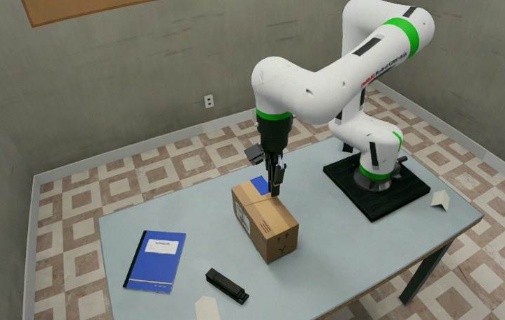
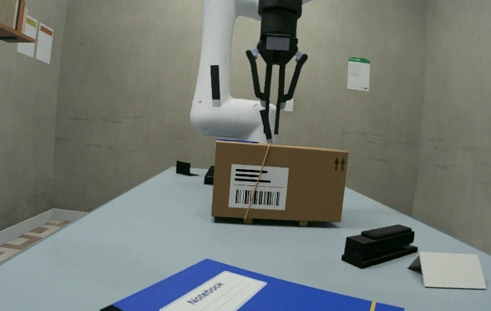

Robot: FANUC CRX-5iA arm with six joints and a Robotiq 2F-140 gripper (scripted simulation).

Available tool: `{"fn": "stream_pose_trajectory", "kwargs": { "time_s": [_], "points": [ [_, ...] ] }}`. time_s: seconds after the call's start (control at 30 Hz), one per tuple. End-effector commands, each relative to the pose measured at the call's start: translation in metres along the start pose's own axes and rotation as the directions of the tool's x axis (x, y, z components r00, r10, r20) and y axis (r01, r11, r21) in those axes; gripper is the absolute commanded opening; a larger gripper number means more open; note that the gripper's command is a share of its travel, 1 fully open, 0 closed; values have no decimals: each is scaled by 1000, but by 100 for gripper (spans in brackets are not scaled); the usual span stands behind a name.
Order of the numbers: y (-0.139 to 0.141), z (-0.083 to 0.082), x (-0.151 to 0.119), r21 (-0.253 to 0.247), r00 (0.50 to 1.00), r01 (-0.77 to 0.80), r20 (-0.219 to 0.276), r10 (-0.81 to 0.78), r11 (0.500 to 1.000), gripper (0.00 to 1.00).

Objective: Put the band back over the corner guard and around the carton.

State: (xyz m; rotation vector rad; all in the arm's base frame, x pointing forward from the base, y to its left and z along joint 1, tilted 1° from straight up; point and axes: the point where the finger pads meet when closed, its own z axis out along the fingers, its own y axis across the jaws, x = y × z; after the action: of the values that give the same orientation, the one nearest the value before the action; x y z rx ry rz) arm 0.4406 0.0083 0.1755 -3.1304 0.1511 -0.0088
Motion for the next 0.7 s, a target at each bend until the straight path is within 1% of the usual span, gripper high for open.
{"fn": "stream_pose_trajectory", "kwargs": {
  "time_s": [0.0,0.67],
  "points": [
    [0,2,1,0,1000,0,-2,0,1000,18],
    [-1,12,1,0,1000,0,-2,0,1000,18]
  ]
}}
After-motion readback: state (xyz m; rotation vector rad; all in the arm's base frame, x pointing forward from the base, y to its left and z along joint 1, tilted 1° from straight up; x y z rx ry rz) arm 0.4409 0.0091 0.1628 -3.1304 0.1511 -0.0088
